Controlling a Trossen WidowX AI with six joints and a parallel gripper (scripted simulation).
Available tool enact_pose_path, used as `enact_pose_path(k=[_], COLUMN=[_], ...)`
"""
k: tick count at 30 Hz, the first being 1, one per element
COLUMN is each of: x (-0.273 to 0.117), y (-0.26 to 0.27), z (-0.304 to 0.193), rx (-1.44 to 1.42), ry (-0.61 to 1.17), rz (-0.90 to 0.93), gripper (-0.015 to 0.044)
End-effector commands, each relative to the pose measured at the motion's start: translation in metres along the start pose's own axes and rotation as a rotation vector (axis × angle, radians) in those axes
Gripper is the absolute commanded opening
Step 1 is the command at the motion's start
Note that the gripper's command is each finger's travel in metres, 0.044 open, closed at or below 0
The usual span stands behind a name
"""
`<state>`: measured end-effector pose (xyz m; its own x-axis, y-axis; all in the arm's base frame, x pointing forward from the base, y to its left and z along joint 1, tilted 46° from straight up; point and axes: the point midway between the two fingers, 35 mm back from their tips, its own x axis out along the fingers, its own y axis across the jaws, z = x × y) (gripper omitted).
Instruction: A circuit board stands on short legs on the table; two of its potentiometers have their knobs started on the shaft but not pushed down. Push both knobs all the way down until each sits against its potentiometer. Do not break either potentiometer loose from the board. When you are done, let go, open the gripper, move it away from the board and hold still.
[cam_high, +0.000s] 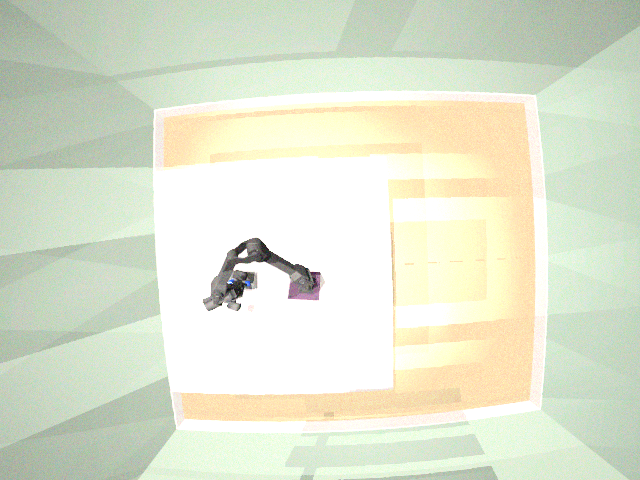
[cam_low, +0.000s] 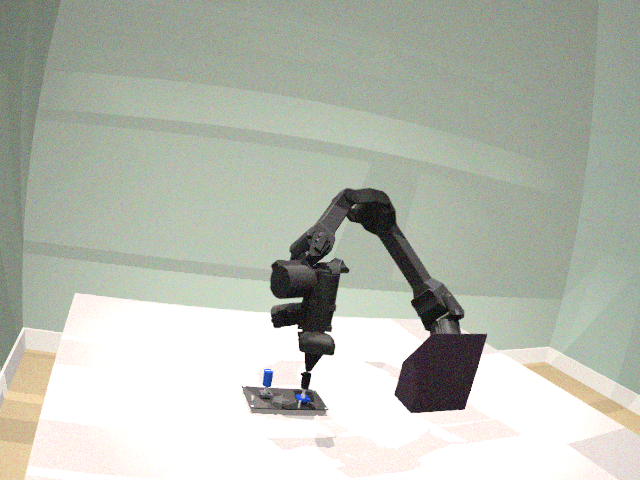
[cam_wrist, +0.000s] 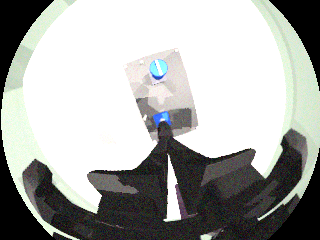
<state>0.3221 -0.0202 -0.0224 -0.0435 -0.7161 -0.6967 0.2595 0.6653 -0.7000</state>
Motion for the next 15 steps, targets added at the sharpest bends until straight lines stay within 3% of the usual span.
enact_pose_path(k=[1,15], x=[0.0007,0.0044], y=[-0.0001,-0.0001], z=[0.0003,0.0003], rx=[-0.004,-0.004], ry=[-0.002,-0.002], rz=[-0.002,-0.003], gripper=[0.0000,0.0000])
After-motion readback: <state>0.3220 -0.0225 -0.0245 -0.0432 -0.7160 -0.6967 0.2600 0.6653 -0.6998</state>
